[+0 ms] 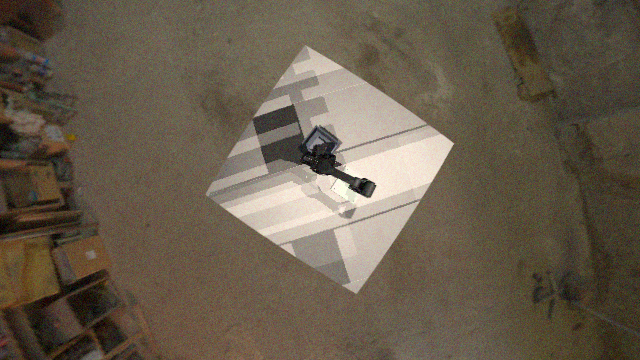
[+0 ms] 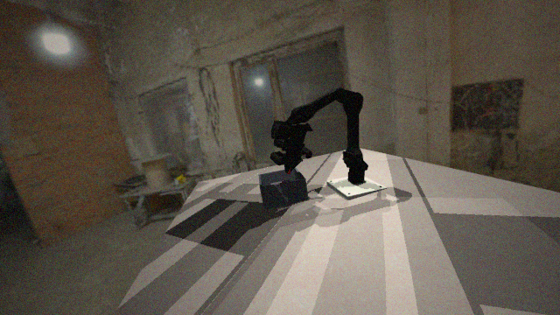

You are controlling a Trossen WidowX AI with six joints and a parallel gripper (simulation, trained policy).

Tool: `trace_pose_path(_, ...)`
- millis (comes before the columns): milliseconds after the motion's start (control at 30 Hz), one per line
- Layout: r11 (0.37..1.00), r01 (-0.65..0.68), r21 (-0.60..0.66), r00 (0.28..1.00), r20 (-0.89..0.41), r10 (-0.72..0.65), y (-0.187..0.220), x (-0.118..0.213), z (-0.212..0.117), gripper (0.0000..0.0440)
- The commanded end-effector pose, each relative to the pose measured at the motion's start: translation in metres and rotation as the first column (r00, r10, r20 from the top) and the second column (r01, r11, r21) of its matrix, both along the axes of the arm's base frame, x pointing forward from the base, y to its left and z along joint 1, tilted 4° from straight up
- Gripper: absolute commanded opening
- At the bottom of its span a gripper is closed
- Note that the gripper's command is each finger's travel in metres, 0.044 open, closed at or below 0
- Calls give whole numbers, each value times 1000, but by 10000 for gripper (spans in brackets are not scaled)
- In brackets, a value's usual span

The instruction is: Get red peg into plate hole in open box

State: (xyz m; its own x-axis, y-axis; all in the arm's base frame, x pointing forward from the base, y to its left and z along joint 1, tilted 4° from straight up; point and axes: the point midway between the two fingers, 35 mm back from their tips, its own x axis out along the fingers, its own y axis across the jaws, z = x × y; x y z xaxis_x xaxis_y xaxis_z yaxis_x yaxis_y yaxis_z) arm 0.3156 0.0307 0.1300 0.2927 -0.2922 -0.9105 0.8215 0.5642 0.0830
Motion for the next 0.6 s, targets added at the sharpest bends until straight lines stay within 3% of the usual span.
trace_pose_path(0, 1000, -10, 0, 1000, -6, 10, -14, 14, -7, 0)
trace_pose_path(567, 987, -153, 44, 984, -90, 156, -49, 41, -47, 0)
